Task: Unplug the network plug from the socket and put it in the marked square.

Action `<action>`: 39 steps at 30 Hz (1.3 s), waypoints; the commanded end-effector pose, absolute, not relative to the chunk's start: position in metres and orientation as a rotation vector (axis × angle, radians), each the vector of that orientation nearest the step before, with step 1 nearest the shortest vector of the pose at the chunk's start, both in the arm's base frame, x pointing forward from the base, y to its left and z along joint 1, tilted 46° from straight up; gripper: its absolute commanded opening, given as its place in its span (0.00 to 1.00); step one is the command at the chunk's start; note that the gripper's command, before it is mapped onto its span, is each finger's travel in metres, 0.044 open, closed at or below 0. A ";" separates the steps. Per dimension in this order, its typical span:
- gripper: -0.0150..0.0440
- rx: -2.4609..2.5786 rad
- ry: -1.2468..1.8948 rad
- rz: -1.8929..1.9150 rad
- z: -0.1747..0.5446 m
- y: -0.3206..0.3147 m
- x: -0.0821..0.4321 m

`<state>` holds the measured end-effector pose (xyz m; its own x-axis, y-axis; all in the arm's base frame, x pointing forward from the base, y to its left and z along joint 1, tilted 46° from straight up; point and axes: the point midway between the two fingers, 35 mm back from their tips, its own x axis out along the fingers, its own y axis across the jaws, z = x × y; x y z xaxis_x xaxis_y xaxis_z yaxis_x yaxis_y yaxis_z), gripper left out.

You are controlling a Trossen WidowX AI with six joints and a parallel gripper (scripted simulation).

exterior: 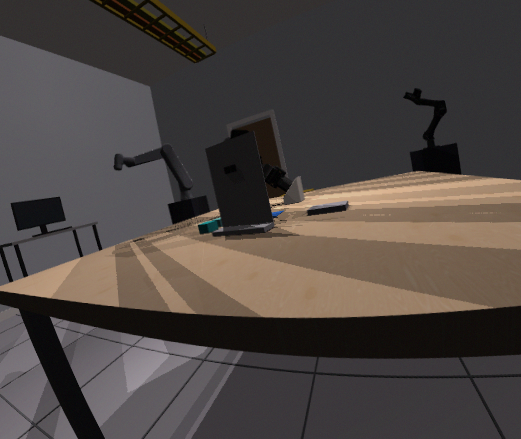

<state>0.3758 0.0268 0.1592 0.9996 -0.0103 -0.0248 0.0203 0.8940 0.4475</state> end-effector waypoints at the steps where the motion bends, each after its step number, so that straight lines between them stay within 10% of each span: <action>1: 0.52 0.523 0.032 -0.025 0.141 0.029 0.372; 39: 0.52 0.735 0.041 -0.036 0.098 0.028 0.381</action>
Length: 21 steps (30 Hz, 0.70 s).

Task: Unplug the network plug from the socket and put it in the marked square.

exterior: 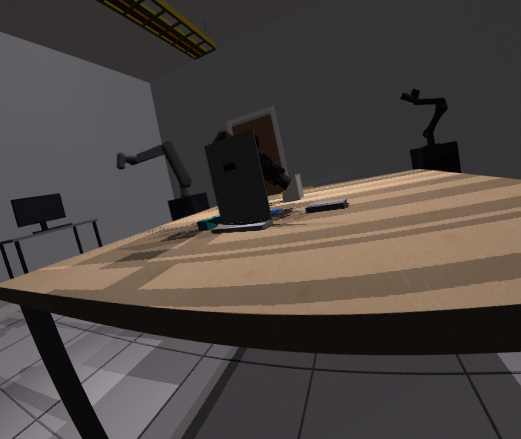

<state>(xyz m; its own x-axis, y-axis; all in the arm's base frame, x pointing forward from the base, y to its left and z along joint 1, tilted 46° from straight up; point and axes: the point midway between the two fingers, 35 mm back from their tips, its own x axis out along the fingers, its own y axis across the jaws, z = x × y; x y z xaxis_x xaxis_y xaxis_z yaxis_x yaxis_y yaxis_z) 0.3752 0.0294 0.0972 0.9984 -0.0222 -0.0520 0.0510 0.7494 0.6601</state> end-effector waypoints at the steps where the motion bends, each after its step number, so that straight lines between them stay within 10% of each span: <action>1: 0.52 0.737 0.040 -0.035 0.098 0.028 0.383; 21: 0.52 0.776 0.026 -0.027 0.103 0.021 0.411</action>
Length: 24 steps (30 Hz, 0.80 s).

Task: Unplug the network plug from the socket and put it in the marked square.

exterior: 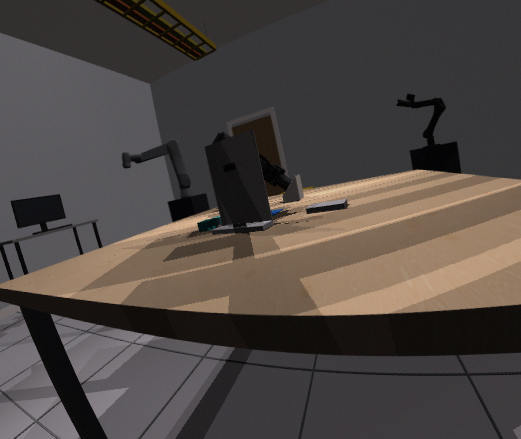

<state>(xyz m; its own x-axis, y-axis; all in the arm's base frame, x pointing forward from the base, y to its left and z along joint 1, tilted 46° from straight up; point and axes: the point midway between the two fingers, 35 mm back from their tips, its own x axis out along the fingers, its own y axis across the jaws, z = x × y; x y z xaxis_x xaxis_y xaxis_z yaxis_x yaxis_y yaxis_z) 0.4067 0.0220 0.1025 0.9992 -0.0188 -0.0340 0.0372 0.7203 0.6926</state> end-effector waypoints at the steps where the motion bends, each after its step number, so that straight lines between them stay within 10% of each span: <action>1: 0.47 0.776 0.026 -0.027 0.103 0.021 0.411; 24: 0.25 0.776 0.026 -0.027 0.103 0.021 0.410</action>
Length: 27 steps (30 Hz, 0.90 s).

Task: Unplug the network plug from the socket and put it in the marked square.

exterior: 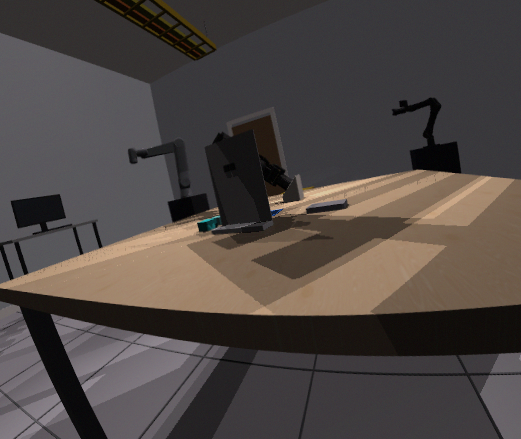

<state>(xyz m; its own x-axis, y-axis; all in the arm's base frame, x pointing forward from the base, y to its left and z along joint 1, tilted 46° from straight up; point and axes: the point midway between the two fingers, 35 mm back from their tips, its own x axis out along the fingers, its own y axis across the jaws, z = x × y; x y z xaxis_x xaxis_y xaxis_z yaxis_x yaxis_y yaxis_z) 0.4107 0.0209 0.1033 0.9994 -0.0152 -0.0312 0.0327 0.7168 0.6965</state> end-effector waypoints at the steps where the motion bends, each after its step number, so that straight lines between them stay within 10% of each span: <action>1: 0.25 0.776 0.026 -0.027 0.103 0.021 0.410; 27: 0.25 0.776 0.027 -0.027 0.100 0.024 0.395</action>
<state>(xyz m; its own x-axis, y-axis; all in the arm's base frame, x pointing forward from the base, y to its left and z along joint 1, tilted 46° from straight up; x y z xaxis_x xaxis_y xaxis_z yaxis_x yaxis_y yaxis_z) 0.3976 0.0241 0.1011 0.9994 -0.0117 -0.0322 0.0308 0.7169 0.6965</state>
